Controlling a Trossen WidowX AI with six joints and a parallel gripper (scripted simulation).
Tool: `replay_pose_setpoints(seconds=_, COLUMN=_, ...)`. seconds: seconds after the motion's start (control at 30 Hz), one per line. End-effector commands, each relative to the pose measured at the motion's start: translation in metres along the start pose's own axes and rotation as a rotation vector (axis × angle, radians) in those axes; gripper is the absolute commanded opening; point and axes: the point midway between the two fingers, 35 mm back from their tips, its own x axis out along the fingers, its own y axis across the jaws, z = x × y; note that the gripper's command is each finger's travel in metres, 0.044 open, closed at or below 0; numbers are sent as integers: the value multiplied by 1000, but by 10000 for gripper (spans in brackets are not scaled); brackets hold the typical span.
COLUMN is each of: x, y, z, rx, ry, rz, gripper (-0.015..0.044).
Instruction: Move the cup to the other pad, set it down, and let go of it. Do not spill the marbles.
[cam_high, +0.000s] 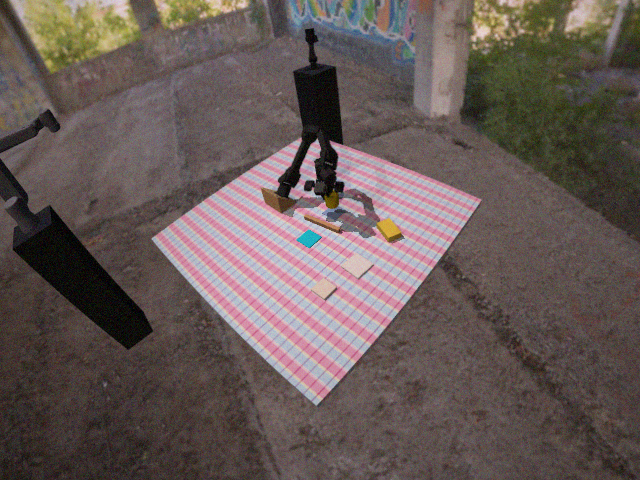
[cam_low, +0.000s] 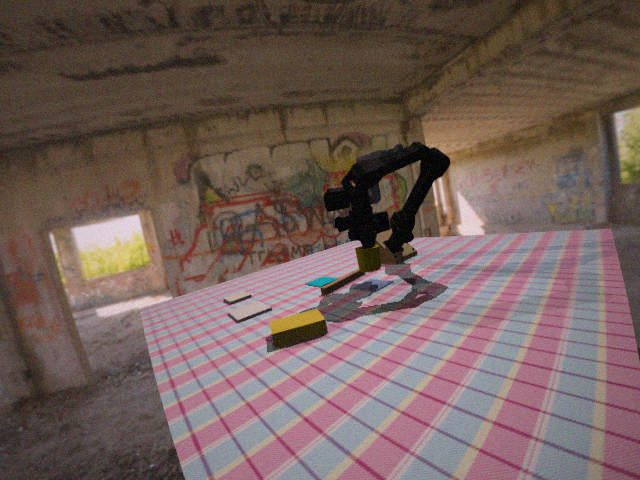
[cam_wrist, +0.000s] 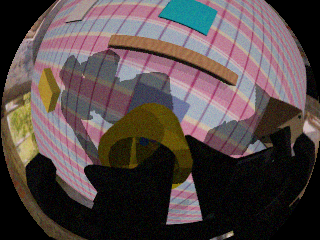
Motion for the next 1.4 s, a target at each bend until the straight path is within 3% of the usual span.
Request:
replay_pose_setpoints(seconds=0.0, x=0, y=0, z=0, rx=1, ry=-1, rz=0, gripper=0)
replay_pose_setpoints(seconds=1.37, x=0, y=-33, z=79, rx=-3, ry=-8, rz=-2, gripper=0)
